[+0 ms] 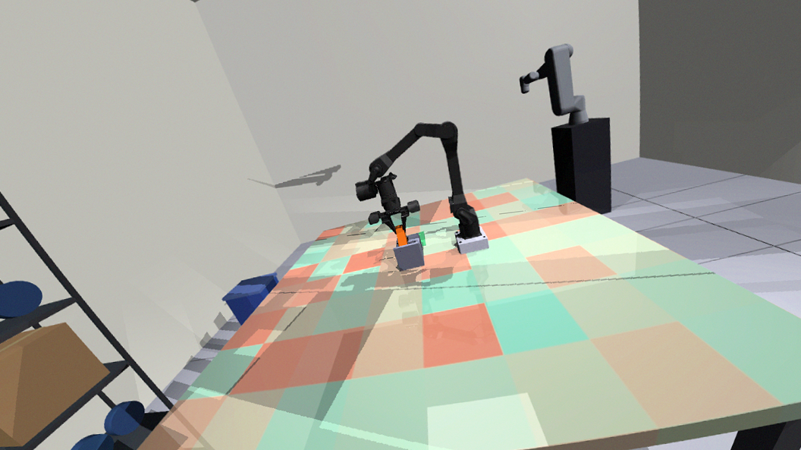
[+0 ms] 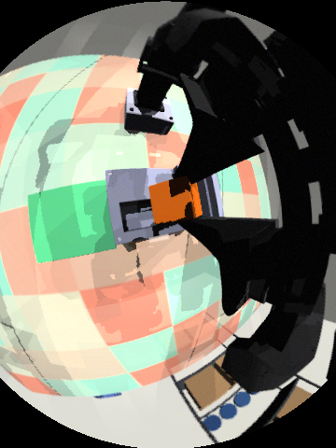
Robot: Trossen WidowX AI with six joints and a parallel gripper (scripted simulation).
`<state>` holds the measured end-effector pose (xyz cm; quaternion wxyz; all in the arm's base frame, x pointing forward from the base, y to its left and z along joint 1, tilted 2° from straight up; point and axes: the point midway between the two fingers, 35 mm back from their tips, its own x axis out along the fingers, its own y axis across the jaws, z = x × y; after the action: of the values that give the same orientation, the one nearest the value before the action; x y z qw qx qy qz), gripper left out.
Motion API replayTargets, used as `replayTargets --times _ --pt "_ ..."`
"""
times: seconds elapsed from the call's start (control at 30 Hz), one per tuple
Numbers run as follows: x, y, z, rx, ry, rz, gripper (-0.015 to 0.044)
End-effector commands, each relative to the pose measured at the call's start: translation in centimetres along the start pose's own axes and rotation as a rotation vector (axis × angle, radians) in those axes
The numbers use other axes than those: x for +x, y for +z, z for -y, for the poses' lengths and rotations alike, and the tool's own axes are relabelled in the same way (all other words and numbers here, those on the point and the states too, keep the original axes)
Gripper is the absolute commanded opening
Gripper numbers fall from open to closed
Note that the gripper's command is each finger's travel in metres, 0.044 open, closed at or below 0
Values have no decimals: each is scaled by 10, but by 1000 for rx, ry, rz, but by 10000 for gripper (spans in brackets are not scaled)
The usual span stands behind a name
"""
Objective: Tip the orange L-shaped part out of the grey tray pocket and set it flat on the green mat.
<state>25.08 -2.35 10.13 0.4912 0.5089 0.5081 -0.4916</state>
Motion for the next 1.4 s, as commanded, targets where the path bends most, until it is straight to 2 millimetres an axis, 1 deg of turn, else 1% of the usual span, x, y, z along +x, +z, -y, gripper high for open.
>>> replayTargets --times 0.0,0.87,1.03,1.17,1.37 --pt "-11 0 -1 -2 16 -2 0" --pt "-53 0 0 -2 16 -2 0" --pt "-52 0 0 -2 16 -2 0" --pt "-51 6 0 -2 16 -1 0" --pt "-49 28 2 -2 16 1 0"
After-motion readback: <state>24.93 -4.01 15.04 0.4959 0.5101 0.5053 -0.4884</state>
